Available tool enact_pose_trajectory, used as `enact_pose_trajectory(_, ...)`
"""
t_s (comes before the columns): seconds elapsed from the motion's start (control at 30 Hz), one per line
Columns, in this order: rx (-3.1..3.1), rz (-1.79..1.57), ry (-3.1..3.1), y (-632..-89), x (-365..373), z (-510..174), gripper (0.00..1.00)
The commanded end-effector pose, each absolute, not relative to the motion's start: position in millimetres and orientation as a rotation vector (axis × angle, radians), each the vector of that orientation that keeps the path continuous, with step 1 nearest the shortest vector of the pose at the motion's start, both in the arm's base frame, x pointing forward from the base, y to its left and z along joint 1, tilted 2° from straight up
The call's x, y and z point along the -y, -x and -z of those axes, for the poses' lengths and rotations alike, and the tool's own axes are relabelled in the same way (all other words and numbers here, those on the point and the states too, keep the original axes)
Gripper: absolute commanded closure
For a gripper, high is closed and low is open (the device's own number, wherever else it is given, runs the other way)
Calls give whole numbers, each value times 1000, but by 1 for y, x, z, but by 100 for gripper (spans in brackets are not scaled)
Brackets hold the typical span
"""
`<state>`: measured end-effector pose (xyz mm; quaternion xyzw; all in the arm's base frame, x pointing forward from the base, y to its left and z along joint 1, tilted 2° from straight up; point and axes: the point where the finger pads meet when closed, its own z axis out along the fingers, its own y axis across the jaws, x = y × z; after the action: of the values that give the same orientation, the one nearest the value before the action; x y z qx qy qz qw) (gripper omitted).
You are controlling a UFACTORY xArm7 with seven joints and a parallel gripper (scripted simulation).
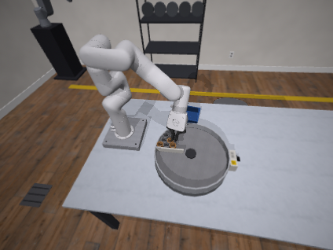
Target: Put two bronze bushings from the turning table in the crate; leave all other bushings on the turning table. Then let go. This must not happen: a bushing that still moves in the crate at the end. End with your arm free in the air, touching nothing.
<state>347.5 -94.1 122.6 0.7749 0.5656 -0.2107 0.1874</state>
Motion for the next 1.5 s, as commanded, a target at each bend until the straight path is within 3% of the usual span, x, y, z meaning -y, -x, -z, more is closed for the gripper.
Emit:
enact_pose_trajectory(0.0,-1610,720,-2030,-354,98,-110,90)
enact_pose_trajectory(1.47,-1620,755,-1993,-355,101,-99,90)
